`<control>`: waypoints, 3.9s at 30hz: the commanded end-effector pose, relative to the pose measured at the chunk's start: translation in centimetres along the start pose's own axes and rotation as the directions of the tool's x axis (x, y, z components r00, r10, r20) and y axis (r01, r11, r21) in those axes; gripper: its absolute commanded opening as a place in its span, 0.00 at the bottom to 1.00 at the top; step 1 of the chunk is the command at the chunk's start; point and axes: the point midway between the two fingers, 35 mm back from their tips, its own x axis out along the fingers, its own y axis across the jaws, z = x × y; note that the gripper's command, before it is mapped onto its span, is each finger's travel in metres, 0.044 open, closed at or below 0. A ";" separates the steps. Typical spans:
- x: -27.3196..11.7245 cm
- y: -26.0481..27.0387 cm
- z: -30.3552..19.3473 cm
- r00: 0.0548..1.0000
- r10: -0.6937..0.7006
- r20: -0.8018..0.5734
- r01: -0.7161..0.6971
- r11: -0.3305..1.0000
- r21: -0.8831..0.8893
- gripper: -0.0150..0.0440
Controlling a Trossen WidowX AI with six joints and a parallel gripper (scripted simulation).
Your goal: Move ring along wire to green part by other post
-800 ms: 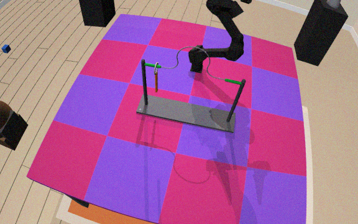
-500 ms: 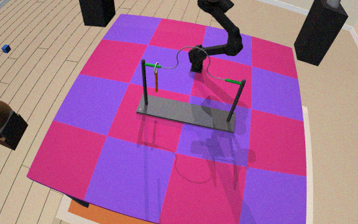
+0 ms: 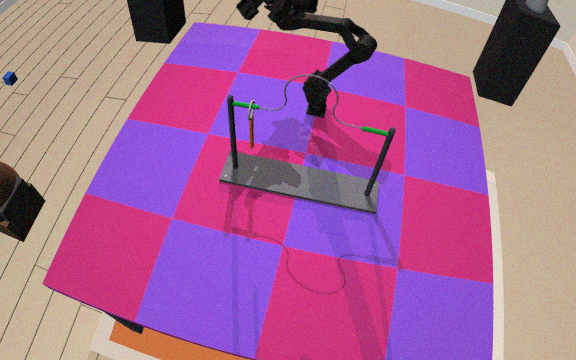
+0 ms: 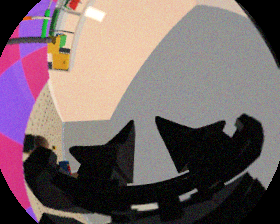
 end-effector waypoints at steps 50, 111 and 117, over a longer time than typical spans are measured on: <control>-11.3 26.2 26.4 0.727 0.266 0.634 -0.393 -0.596 0.700 0.53; -4.7 27.9 31.4 0.736 0.256 0.626 -0.370 -0.623 0.689 0.53; -4.7 27.9 31.4 0.736 0.256 0.626 -0.370 -0.623 0.689 0.53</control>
